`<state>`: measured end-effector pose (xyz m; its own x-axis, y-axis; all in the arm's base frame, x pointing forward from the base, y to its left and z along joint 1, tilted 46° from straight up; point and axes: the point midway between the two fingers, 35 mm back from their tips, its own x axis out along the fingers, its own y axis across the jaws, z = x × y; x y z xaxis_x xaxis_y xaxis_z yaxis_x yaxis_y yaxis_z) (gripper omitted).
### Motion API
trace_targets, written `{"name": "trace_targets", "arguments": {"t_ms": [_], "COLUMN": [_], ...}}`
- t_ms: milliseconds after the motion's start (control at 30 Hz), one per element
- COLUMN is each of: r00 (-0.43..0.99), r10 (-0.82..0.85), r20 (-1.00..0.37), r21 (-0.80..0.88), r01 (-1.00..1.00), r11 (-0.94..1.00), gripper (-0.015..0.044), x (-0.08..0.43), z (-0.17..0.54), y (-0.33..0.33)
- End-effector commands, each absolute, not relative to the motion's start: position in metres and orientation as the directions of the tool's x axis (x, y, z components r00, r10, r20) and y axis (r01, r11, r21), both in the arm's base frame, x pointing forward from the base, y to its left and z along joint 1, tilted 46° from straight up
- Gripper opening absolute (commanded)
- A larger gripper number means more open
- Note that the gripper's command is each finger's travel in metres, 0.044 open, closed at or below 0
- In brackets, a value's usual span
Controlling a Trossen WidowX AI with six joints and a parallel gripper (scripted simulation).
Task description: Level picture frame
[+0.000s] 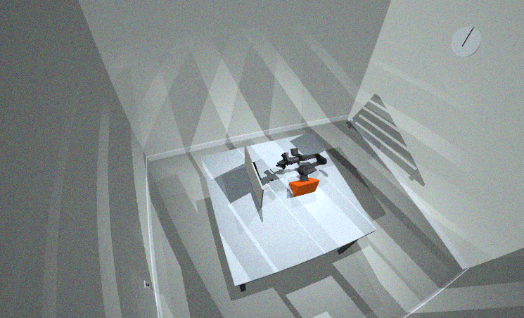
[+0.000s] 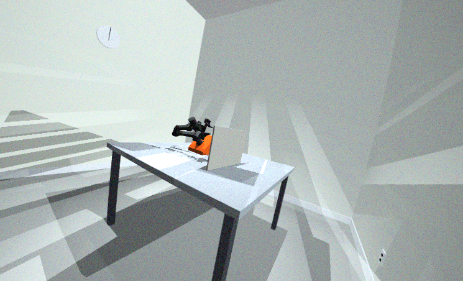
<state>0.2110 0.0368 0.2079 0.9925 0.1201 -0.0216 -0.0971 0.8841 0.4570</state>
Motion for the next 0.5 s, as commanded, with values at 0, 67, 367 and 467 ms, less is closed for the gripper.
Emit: {"name": "trace_targets", "arguments": {"t_ms": [0, 67, 367, 467], "r00": [0.992, 0.992, 0.993, 0.993], "r10": [0.122, 0.121, 0.119, 0.119], "r20": [-0.023, -0.022, -0.018, -0.017], "r21": [0.468, 0.484, 0.550, 0.560], "r01": [-0.097, -0.095, -0.090, -0.089], "r11": [0.878, 0.870, 0.830, 0.824], "gripper": [0.0260, 0.0260, 0.0260, 0.0260], "x": [0.219, 0.230, 0.273, 0.279], "z": [0.208, 0.207, 0.193, 0.190], "y": [0.037, 0.035, 0.013, 0.007]}}
